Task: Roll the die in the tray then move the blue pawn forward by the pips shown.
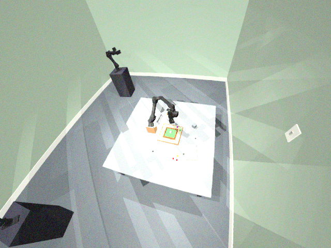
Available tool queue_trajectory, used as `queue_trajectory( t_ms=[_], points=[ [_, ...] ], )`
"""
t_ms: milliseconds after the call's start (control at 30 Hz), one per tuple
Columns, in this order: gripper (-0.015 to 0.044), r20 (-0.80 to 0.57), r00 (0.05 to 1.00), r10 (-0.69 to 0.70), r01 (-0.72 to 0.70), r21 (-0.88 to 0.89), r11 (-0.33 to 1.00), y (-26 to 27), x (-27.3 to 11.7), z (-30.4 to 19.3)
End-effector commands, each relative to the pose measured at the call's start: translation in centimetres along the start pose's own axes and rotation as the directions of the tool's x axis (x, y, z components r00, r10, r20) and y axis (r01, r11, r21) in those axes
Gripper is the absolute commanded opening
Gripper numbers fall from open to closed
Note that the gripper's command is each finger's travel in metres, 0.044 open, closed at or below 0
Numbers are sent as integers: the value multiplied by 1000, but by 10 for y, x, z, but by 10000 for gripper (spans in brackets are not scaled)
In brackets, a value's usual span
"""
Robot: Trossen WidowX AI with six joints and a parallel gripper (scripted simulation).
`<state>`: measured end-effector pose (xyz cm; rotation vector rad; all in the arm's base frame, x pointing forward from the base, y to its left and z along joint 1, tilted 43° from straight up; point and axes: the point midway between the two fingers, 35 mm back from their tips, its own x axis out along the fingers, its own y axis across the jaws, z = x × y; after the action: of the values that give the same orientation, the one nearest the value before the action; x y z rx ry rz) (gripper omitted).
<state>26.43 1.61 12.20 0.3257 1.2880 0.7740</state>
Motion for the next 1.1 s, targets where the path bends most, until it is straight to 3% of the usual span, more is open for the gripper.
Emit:
queue_trajectory(
  t_ms=[0, 800, 1067],
  points=[
    [0, 4, 1000, -3, 3, -2, 1000, 9, 7, -12],
    [0, 2, 1000, 2, -2, 1, 1000, 40, 56, -86],
    [0, 2, 1000, 1, -1, 1, 1000, 40, 66, -88]
  ],
)
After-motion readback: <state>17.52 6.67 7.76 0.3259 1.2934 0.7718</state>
